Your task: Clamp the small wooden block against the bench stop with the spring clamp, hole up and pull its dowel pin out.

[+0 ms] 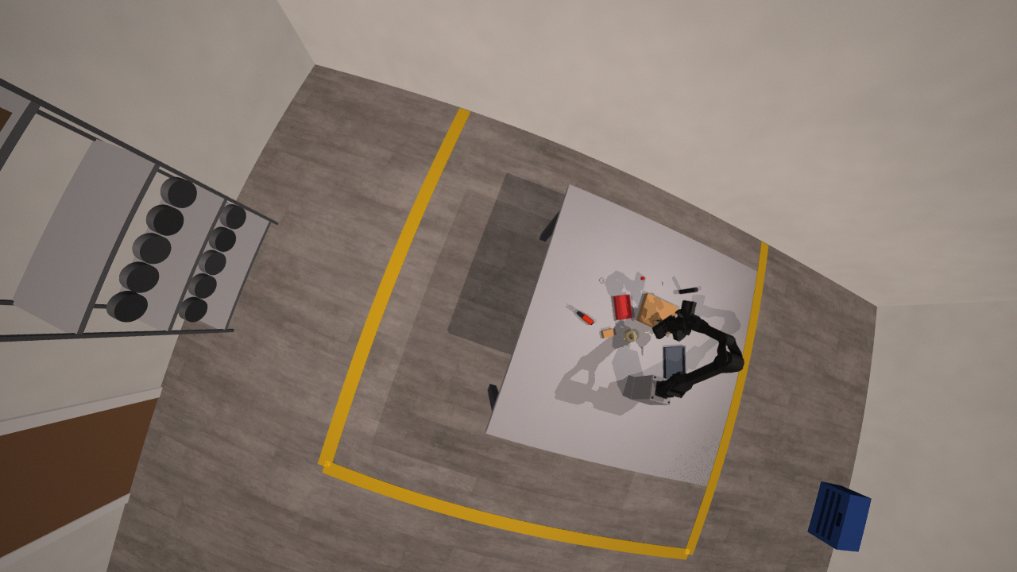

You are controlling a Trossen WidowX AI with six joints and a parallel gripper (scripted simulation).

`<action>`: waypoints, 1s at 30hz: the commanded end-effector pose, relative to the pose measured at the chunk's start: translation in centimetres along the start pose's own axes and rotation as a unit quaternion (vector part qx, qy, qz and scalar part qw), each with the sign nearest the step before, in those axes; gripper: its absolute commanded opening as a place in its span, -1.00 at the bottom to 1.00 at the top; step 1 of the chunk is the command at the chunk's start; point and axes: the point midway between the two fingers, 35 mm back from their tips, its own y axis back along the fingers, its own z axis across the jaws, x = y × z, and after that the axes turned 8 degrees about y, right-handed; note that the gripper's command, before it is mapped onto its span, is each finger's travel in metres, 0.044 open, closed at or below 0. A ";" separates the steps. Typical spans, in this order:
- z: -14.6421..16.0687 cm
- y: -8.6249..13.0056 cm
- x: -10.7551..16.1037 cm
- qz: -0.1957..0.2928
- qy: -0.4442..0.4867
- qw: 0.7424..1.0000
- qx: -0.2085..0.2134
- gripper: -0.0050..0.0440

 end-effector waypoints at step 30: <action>0.0 0.3 0.0 0.000 0.329 0.944 0.000 -0.80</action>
